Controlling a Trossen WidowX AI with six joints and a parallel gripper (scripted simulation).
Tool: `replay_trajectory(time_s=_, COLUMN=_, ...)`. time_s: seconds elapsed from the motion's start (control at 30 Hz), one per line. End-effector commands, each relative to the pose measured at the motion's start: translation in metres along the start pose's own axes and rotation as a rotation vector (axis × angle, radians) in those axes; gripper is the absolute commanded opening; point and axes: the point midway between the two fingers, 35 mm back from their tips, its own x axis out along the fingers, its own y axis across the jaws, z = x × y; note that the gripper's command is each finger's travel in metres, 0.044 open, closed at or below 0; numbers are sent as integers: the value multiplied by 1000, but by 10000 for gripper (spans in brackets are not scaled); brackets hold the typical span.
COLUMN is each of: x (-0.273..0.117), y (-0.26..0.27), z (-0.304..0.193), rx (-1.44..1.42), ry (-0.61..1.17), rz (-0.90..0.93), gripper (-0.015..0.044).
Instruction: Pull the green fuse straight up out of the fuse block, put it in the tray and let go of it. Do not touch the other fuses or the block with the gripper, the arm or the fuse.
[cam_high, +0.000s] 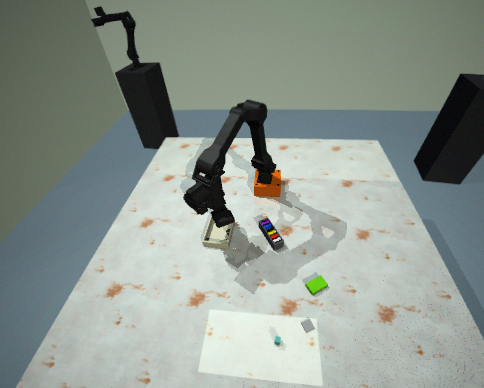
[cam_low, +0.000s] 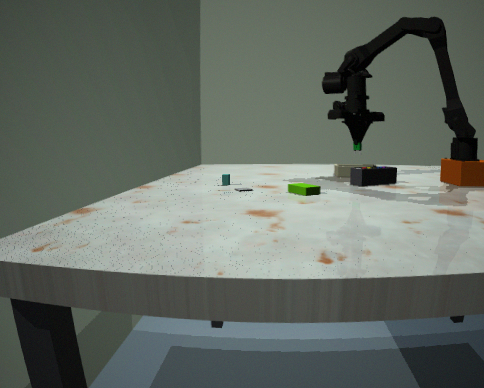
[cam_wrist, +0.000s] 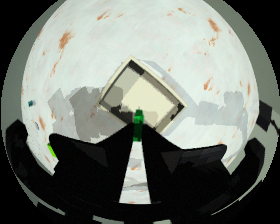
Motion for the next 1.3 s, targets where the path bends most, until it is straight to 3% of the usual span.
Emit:
replay_trajectory(time_s=0.0, x=-1, y=-7, z=8, rx=-5, ry=-1, rz=4, gripper=0)
replay_trajectory(time_s=0.97, x=39, y=-7, z=8, rx=-5, ry=-1, rz=4, gripper=0)
replay_trajectory(time_s=1.27, x=36, y=-7, z=9, rx=-1, ry=-3, rz=1, gripper=236)
